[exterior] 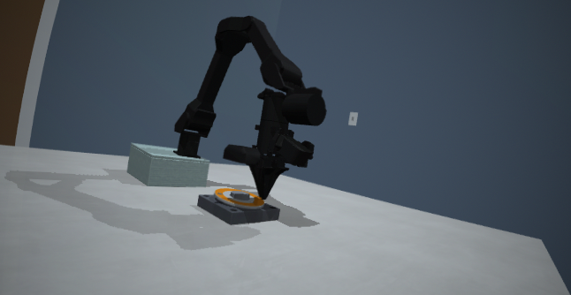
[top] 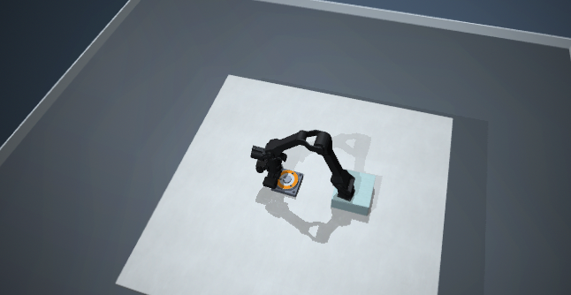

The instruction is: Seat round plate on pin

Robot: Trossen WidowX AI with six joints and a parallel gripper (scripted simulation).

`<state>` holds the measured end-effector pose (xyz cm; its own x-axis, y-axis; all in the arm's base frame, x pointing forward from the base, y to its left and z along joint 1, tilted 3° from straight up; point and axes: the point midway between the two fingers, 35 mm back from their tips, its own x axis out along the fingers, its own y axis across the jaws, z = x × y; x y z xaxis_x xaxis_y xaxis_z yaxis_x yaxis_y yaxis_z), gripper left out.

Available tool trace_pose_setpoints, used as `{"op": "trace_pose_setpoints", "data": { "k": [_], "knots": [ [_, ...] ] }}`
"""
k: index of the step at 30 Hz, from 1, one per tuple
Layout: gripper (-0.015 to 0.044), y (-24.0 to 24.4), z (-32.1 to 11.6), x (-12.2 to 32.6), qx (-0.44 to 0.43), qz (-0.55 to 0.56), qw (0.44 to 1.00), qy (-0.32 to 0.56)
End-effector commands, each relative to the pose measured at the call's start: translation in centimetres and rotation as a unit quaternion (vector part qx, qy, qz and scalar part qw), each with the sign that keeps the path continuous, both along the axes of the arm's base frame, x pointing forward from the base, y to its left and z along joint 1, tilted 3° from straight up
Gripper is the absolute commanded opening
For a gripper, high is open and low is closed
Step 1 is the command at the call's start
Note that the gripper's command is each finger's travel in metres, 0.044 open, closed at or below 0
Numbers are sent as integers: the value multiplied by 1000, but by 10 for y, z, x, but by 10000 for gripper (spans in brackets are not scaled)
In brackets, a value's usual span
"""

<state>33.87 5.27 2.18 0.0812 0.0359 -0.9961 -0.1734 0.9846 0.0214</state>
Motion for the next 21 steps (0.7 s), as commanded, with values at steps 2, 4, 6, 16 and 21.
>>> {"op": "trace_pose_setpoints", "data": {
  "k": [2,4,6,16,21],
  "knots": [
    [0,-6,-3,2,-4,-1,1000,3],
    [0,-8,-3,3,-4,-1,1000,3],
    [0,-9,-3,3,-5,-1,1000,3],
    [0,-15,-3,5,-5,-1,1000,3],
    [0,-17,-3,5,-5,-1,1000,3]
  ]
}}
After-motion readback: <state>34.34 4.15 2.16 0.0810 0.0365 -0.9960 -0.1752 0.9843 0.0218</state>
